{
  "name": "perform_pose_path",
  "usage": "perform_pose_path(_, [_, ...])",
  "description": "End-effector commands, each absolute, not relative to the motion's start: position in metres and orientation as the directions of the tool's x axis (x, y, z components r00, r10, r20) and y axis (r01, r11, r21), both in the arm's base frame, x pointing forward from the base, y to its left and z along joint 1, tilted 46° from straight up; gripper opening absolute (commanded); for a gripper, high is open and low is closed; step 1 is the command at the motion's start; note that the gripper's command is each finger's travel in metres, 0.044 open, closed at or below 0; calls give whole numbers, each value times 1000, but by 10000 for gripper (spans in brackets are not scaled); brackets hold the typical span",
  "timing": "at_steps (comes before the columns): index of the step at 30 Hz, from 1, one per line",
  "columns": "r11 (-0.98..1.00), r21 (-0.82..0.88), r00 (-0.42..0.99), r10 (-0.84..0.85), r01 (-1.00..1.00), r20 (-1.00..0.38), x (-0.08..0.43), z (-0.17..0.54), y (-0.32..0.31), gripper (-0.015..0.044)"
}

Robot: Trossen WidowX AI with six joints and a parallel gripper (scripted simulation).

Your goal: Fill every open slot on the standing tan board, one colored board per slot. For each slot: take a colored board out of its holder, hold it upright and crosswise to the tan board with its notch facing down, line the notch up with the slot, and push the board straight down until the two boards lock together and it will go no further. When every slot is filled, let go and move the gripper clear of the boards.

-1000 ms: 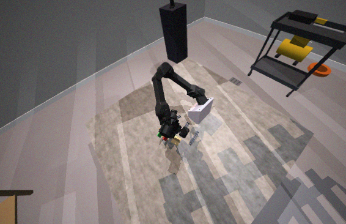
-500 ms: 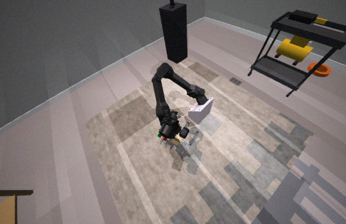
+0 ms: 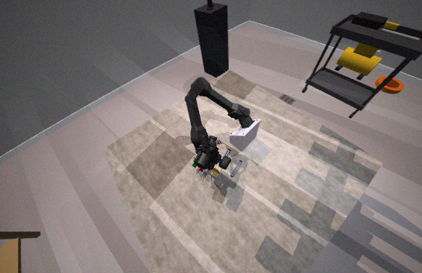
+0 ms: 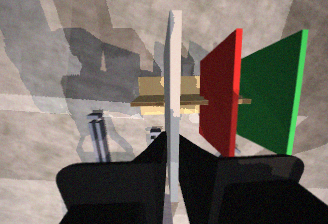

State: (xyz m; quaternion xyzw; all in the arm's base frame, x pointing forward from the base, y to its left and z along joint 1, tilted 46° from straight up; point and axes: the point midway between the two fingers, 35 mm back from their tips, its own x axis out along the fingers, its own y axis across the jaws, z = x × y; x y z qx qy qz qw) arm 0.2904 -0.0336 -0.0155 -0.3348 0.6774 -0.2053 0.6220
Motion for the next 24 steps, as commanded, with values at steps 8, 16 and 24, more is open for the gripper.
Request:
perform_pose_path(8, [689, -696, -2, -711, -202, -703, 290, -21, -39, 0])
perform_pose_path(16, [689, -696, -2, -711, -202, -703, 290, -24, -43, 0])
perform_pose_path(24, [689, -696, -2, -711, -202, -703, 290, -27, -46, 0])
